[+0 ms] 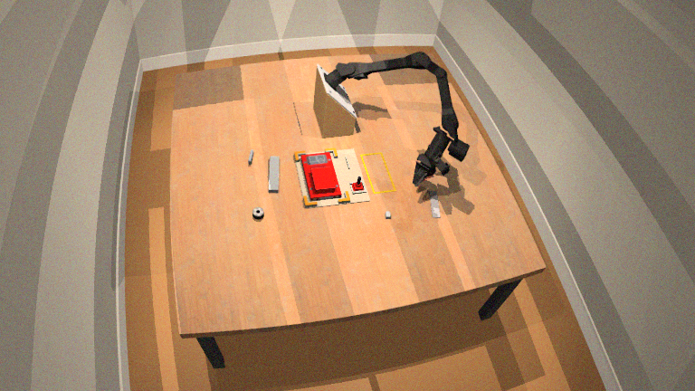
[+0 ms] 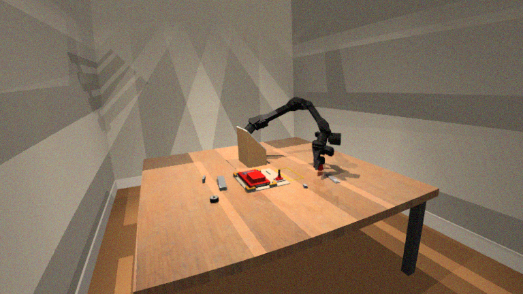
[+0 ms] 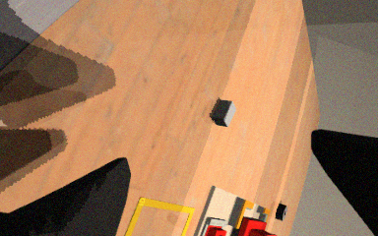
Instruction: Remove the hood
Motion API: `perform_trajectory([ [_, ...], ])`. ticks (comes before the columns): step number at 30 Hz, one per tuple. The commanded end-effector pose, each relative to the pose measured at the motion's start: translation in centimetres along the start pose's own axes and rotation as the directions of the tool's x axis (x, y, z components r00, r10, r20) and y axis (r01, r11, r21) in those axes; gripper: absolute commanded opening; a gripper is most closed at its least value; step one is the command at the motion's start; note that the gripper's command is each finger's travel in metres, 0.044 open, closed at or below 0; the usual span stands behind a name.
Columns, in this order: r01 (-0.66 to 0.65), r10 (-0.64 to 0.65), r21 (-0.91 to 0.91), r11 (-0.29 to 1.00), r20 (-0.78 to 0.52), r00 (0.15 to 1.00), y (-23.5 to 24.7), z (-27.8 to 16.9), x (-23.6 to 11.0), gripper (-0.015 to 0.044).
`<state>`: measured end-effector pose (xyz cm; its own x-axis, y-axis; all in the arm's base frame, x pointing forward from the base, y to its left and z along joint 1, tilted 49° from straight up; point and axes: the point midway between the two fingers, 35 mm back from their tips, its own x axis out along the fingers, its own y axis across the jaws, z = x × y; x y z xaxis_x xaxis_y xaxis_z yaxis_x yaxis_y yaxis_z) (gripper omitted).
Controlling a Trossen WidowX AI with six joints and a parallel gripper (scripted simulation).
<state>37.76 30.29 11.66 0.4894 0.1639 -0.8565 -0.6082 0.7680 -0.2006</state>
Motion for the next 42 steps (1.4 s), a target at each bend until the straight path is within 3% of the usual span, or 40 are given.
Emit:
perform_trajectory([
  [1, -0.054, 0.059, 0.048, 0.997, -0.116, 0.992, -2.2, -3.5, 3.7, 0.0440],
  [10, -0.198, 0.246, 0.193, 0.961, -0.267, 0.932, -6.7, -10.5, 8.9, 0.0440],
  [17, -0.344, 0.456, 0.363, 0.866, -0.292, 0.840, -9.5, -16.9, 11.5, 0.0440],
  [23, -0.457, 0.629, 0.527, 0.717, -0.208, 0.749, -11.2, -22.4, 12.4, 0.0440],
  [32, -0.577, 0.768, 0.696, 0.428, 0.056, 0.637, -12.9, -28.5, 12.3, 0.0440],
  [42, -0.579, 0.769, 0.698, 0.422, 0.062, 0.636, -12.9, -28.6, 12.3, 0.0440],
])
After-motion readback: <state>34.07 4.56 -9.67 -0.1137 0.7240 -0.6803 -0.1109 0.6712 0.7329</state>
